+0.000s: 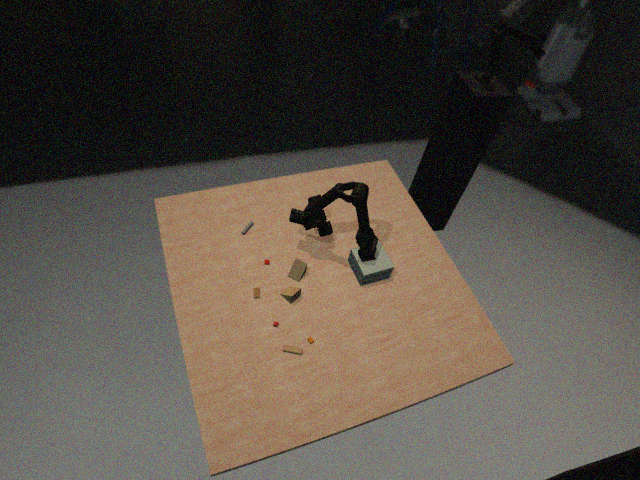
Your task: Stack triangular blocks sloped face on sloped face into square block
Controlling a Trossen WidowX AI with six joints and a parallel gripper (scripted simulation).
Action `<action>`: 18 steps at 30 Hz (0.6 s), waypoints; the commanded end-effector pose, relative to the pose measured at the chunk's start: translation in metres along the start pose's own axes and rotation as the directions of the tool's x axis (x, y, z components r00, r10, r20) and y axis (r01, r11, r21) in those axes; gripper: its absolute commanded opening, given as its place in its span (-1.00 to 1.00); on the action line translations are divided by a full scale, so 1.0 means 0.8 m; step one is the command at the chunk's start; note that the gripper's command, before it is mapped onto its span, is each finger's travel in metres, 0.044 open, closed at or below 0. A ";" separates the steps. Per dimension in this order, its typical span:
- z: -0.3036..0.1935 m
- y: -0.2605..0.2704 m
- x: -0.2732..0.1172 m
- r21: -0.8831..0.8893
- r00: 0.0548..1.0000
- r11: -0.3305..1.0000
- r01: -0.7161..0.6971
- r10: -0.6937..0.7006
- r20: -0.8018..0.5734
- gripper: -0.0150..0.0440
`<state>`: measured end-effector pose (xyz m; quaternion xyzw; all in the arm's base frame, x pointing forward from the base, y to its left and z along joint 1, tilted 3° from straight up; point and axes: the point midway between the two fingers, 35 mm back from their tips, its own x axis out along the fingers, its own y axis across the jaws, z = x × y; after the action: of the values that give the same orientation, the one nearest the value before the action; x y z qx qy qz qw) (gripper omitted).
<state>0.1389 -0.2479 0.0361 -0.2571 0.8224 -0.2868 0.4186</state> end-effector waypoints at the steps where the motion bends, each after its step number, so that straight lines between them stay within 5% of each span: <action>1: 0.051 0.011 -0.064 0.214 0.985 0.977 -0.015 -0.023 0.171 1.00; 18: 0.119 0.099 -0.251 0.573 0.840 0.735 -0.362 -0.009 0.542 1.00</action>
<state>0.2766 -0.1387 0.0431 -0.1505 0.6110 -0.4230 0.6520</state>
